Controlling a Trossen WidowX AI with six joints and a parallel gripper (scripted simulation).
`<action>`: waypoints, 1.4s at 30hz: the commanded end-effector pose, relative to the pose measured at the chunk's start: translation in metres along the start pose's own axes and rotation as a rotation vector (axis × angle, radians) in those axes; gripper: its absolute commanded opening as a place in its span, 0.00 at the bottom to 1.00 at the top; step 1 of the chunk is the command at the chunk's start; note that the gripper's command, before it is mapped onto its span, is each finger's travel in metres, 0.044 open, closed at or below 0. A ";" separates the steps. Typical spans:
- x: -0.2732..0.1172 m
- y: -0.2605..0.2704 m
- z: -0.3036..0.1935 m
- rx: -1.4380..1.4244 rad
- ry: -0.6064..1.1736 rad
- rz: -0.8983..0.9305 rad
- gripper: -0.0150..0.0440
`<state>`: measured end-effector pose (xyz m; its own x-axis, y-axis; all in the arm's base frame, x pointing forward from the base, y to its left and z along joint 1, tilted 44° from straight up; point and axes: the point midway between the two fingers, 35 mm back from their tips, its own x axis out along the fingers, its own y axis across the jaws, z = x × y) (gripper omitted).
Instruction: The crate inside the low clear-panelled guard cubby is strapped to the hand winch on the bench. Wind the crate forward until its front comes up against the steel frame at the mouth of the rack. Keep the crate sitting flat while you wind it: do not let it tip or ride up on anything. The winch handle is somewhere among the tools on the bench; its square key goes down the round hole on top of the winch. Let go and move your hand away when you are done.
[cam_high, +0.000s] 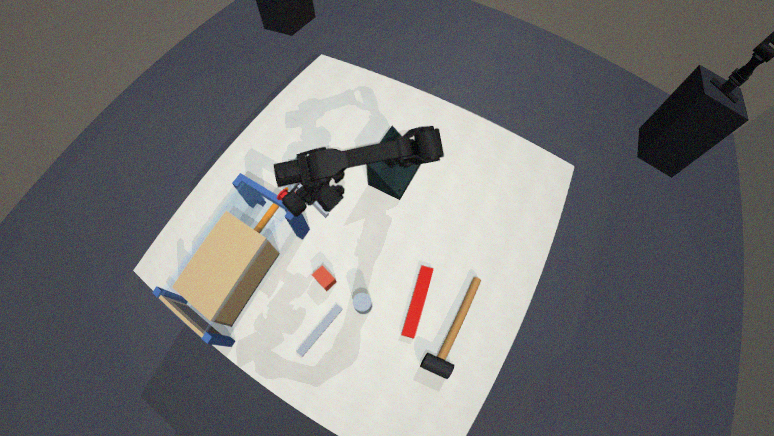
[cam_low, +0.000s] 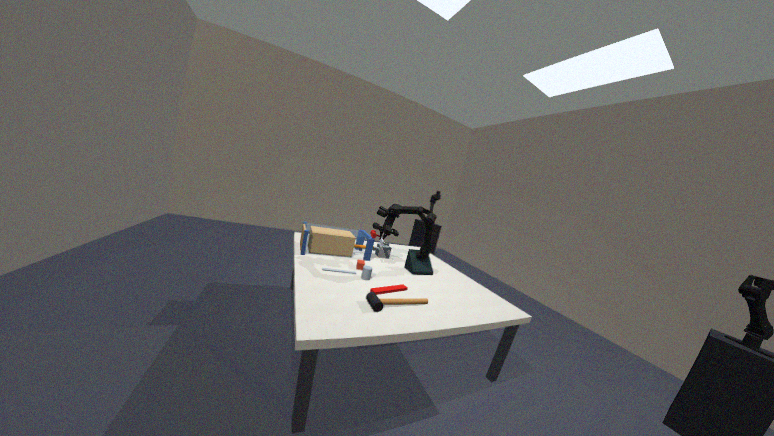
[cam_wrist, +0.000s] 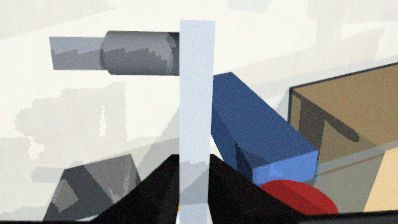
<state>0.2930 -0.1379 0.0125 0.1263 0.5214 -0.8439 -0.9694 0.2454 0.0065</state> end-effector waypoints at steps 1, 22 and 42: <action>0.000 0.007 -0.018 0.163 0.006 0.010 0.25; 0.022 0.077 -0.105 1.198 0.012 0.144 0.25; 0.040 0.127 -0.136 1.773 0.053 0.241 0.25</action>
<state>0.1460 -0.1968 -0.0941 -0.0024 0.6744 -0.7383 0.4044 0.6759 0.6161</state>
